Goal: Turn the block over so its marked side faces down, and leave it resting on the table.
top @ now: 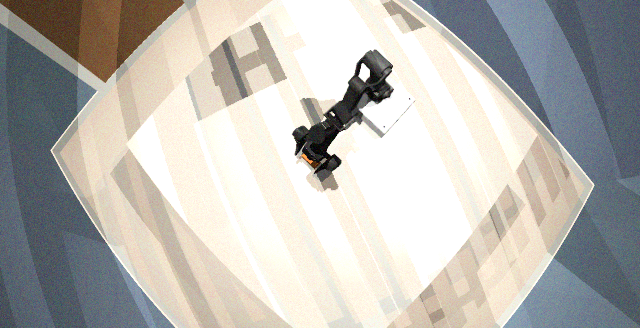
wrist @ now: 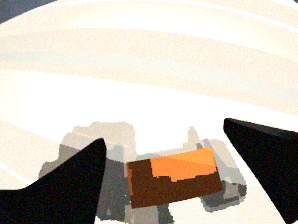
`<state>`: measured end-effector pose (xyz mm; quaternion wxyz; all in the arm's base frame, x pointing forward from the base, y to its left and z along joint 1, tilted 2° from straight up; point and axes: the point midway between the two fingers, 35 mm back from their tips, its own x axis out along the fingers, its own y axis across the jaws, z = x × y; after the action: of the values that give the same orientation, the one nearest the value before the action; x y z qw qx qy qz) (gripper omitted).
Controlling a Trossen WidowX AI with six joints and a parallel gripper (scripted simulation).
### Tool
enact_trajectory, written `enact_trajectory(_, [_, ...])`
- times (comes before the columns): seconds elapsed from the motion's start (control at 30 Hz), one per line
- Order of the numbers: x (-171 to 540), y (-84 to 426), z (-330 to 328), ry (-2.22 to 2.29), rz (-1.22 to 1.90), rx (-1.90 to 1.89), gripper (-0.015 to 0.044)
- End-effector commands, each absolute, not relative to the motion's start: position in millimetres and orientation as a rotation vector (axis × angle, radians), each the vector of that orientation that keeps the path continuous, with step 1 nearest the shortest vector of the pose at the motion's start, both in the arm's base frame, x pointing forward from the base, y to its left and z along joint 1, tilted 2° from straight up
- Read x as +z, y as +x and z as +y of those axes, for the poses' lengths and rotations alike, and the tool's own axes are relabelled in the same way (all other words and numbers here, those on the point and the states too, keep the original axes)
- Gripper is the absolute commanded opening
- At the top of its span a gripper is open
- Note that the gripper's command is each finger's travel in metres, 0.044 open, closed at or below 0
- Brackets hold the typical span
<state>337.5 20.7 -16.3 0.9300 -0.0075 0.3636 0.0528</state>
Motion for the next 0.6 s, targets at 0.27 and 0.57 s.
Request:
enact_trajectory(0.27, [37, 300, 17, -0.037, 1.022, 0.103, 0.0440])
enact_trajectory(0.57, [37, 300, 17, -0.037, 1.022, 0.103, 0.0440])
